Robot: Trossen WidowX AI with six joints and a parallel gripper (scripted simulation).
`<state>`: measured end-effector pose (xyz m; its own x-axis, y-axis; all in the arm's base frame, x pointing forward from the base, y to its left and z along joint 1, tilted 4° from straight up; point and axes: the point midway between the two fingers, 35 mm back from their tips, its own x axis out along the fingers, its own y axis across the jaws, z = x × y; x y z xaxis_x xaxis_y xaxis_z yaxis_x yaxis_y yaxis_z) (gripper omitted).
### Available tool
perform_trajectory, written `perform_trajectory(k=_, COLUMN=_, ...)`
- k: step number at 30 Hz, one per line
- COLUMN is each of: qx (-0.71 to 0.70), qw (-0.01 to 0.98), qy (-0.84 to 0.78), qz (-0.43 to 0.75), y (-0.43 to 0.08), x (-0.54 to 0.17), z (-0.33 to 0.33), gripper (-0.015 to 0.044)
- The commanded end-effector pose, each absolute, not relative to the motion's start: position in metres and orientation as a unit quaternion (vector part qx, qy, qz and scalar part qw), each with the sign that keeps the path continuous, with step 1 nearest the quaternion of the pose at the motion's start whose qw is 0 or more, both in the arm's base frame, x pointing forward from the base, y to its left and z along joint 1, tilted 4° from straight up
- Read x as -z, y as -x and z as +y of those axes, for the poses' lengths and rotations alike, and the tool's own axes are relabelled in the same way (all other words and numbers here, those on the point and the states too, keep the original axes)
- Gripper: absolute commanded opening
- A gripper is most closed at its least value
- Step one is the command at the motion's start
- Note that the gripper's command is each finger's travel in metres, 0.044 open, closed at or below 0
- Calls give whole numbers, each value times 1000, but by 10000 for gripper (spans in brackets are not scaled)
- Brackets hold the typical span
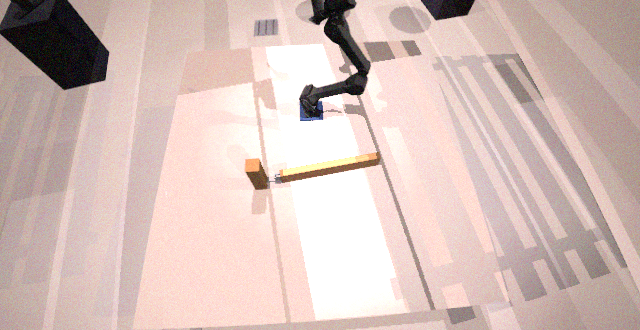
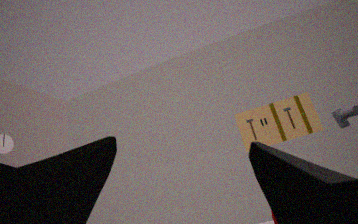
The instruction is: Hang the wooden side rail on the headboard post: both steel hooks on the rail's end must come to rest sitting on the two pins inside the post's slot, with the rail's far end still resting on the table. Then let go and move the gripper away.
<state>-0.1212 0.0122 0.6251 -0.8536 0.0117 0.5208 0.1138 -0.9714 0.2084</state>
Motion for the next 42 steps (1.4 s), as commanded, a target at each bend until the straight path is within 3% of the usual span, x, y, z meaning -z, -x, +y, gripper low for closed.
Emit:
perform_trajectory(k=1, qx=956, qw=30, qy=269, qz=-116, y=122, x=-625, z=10, gripper=426)
perform_trajectory(k=10, qx=946, qw=190, qy=242, qz=-101, y=137, x=-586, z=-81, gripper=440)
perform_trajectory(k=19, qx=907, qw=360, qy=203, qz=-81, y=118, x=-529, z=-174, gripper=440)
perform_trajectory(k=31, qx=808, qw=571, qy=136, qz=-49, y=44, x=-430, z=-262, gripper=440)
perform_trajectory(k=42, qx=678, qw=733, qy=60, qz=-6, y=-50, x=-326, z=-289, gripper=440)
